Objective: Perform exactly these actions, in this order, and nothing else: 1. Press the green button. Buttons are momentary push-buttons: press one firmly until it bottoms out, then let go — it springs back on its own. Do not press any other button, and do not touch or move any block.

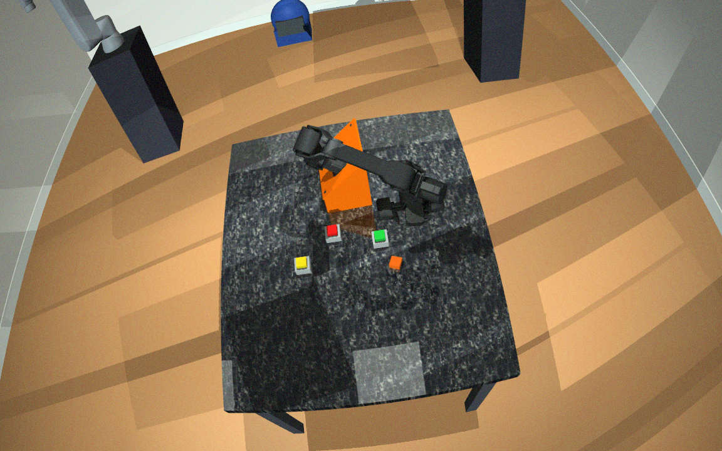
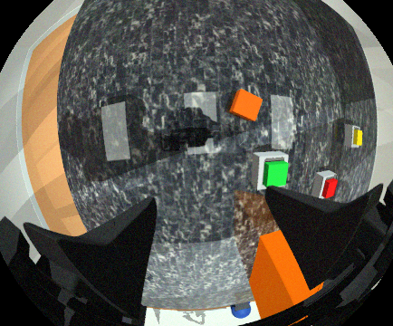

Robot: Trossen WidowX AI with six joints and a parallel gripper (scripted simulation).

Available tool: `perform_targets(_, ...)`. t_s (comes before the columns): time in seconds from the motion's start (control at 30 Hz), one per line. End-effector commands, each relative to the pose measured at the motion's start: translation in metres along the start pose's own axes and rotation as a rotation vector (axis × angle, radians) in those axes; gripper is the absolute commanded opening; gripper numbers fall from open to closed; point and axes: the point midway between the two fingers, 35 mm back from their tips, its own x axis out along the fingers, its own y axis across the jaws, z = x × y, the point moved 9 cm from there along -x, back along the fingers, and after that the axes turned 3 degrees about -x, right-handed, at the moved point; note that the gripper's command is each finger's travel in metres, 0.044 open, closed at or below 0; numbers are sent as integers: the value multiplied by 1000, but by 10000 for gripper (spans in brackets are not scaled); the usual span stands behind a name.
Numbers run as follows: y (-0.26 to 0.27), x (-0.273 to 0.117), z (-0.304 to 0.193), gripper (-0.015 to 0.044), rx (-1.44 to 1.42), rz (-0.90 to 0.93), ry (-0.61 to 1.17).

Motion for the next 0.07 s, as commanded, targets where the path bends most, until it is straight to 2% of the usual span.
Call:
perform_targets(0.0, 10, -3, 0, 400, 5, -9, 13)
perform_targets(0.03, 10, -3, 0, 400, 5, -9, 13)
